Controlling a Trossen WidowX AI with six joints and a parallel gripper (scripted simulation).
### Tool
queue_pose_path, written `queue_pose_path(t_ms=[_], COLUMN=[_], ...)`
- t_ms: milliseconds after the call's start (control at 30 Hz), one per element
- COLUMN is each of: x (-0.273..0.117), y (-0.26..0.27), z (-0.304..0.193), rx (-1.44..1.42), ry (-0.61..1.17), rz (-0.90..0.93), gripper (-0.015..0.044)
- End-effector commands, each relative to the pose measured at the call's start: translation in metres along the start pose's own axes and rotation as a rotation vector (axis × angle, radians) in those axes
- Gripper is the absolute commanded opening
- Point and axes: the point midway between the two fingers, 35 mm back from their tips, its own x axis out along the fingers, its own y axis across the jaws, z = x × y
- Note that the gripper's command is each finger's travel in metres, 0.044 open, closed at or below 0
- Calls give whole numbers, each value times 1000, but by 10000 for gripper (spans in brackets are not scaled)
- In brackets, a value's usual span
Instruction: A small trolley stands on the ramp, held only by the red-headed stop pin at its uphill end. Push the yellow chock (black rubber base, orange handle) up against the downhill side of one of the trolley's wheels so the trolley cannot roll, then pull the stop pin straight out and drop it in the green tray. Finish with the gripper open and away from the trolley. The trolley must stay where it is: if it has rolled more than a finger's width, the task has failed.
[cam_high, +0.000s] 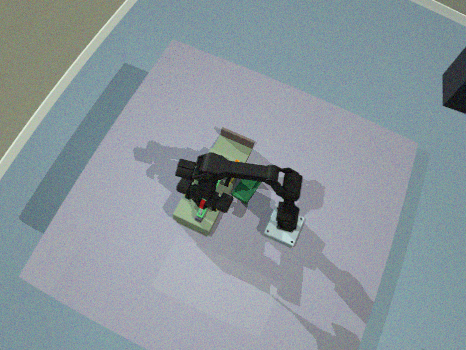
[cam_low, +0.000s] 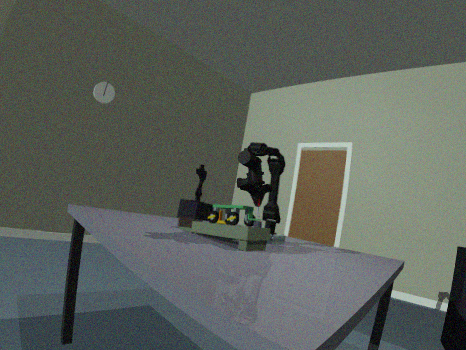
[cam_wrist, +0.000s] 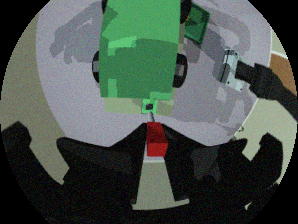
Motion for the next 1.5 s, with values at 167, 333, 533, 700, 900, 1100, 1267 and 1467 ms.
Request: queue_pose_path(t_ms=[167,333,533,700,900,1100,1267,1467], x=[0,1,2,1,2,4,5,6], y=[1,0,0,2,-9,-29,-45,-64], z=[-12,-18,-26,-31,-31,-31,-32,-32], rx=[-2,-2,-2,-2,-2,-1,-1,0], ry=[8,9,10,10,10,10,11,11], rz=[6,6,6,7,6,4,2,1], gripper=[0,0,0,0,0,0,0,0])
